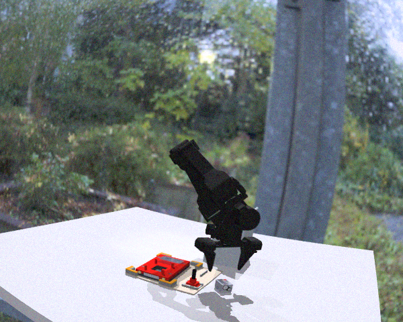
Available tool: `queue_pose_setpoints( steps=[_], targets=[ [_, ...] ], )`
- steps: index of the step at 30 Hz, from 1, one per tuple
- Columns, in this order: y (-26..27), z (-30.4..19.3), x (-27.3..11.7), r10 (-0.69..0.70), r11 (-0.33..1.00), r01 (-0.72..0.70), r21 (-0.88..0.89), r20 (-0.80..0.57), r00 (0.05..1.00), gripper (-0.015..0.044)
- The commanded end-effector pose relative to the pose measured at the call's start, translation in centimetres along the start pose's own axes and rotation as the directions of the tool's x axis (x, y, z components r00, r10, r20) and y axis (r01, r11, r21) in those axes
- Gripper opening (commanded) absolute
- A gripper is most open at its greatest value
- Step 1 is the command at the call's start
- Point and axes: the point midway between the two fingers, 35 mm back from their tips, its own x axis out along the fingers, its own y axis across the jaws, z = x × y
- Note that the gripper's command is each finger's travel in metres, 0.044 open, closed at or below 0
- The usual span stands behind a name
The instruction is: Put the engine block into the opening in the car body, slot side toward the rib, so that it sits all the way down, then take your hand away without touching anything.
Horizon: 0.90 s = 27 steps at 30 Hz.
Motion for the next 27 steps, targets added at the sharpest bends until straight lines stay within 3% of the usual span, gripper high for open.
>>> queue_pose_setpoints(
  steps=[1,27],
  targets=[
    [-0.5,-0.2,0.9,0.004,1.0,-0.004,-0.005,-0.005,1.0,0.044],
    [-0.5,-0.2,4.9,0.006,1.0,-0.006,-0.005,-0.004,1.0,0.044]
  ],
)
